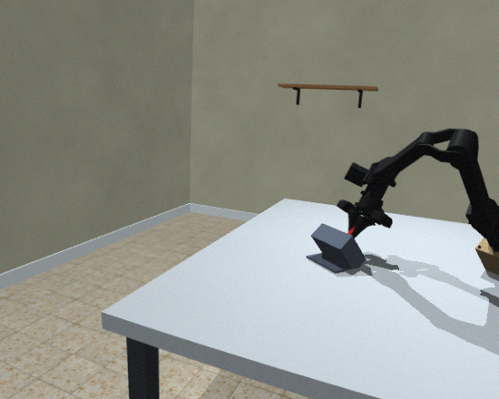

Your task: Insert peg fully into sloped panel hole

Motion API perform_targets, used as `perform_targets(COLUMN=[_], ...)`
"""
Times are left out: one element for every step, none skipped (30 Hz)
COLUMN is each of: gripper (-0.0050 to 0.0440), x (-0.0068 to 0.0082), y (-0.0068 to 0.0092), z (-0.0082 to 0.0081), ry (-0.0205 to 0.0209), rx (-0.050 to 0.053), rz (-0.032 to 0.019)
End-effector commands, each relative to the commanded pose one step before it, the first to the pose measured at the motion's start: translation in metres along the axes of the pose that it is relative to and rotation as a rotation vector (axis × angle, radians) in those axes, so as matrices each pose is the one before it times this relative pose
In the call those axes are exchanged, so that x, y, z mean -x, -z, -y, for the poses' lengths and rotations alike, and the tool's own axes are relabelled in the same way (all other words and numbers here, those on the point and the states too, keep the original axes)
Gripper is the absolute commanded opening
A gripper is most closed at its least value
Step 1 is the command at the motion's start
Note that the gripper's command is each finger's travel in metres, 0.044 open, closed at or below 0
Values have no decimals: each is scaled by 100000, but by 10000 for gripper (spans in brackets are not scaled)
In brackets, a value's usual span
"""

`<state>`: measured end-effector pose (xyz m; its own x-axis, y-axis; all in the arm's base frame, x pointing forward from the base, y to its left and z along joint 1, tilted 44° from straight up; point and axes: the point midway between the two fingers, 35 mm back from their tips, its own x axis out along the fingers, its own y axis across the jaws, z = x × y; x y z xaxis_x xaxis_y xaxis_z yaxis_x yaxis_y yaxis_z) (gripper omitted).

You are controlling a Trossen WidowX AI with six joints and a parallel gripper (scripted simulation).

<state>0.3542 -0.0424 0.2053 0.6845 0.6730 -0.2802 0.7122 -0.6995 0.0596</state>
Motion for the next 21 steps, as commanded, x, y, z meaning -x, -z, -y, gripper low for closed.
perform_targets(gripper=[0,0,0,0,0,0,0,0,0,0,0,0,0,0,0,0,0,0,0,0,0], x=[125,-12,-12,-12,-12,-12,0,0,-12,-12,-12,-12,-12,-12,-12,-12,-12,-12,-12,-12,-12], y=[533,5,5,5,5,5,0,0,5,5,5,5,5,5,5,5,5,5,5,5,5], z=[10,0,0,0,0,0,0,0,0,0,0,0,0,0,0,0,0,0,0,0,0], ry=[-738,0,0,0,0,0,0,0,0,0,0,0,0,0,0,0,0,0,0,0,0], rx=[1528,0,0,0,0,0,0,0,0,0,0,0,0,0,0,0,0,0,0,0,0], rz=[-278,-1,-1,-1,-1,-1,0,0,-1,-1,-1,-1,-1,-1,-1,-1,-1,-1,-1,-1,-1])
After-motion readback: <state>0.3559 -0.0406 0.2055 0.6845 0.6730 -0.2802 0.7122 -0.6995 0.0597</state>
